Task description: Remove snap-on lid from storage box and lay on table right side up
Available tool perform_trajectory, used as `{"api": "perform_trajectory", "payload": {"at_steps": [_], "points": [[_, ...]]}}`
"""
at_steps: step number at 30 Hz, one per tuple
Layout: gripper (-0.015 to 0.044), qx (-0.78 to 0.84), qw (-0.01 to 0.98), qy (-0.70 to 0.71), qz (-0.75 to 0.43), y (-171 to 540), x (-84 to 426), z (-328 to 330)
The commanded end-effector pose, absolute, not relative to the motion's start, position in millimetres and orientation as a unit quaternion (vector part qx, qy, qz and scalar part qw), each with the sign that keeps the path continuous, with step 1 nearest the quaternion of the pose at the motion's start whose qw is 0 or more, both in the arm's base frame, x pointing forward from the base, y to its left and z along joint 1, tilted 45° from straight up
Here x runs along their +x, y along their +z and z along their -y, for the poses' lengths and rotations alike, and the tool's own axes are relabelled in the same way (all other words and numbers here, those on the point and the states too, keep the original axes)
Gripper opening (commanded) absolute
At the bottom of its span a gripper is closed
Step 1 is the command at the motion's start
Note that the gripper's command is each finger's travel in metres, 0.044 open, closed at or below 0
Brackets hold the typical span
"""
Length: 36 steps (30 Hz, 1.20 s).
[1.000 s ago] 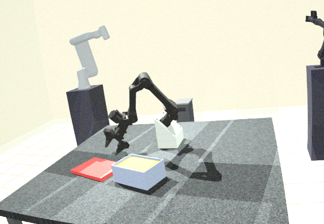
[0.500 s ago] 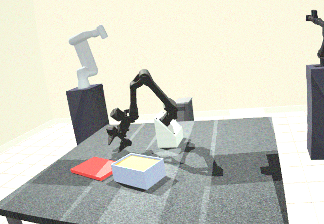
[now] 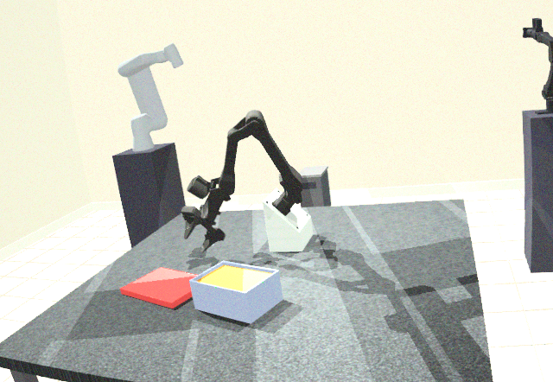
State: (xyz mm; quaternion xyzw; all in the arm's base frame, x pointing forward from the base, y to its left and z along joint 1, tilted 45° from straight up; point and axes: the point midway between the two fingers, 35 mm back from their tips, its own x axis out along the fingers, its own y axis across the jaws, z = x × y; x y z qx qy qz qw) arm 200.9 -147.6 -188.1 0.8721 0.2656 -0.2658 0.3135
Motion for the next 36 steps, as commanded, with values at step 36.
{"api": "perform_trajectory", "payload": {"at_steps": [36], "points": [[0.0440, 0.871, 0.319, -0.263, -0.265, -151.5, 184.7, 175.4]]}}
